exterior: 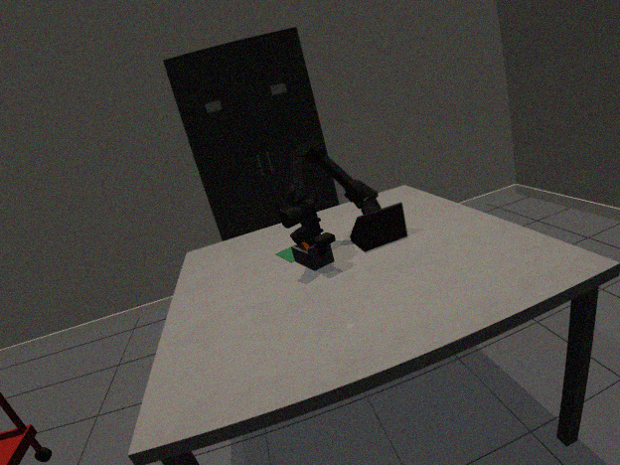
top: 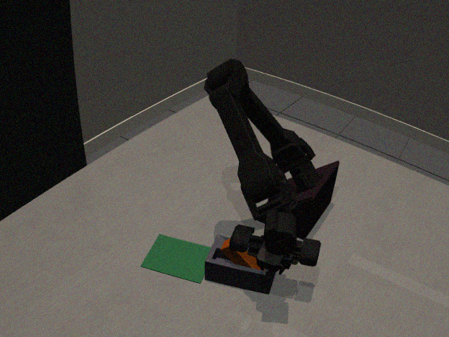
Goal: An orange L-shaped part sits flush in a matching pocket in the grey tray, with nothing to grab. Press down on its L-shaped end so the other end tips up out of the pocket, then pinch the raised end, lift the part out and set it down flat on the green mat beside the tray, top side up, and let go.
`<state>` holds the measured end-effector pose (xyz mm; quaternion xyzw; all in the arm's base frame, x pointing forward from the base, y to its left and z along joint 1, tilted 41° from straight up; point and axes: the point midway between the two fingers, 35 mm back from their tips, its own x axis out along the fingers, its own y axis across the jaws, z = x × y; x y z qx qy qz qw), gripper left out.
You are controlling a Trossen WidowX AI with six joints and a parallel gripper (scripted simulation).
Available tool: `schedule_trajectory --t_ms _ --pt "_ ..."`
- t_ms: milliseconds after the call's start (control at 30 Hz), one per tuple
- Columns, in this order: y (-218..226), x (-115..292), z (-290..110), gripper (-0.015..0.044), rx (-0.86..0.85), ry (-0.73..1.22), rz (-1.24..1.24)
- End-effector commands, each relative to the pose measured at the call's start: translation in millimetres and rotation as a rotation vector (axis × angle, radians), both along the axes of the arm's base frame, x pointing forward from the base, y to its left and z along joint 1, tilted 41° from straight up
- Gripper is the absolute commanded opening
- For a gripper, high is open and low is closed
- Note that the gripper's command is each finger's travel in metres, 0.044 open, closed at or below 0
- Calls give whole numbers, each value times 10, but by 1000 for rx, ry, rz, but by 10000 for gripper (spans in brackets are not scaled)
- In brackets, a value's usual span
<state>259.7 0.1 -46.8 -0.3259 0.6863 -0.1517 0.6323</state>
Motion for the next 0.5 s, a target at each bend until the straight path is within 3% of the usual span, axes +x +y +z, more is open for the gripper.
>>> schedule_trajectory --t_ms 0,300,467 --pt "14 -5 3 180 -1 1 0" --pt "165 -49 57 180 -12 10 2" --pt "449 0 442 180 -8 10 2"
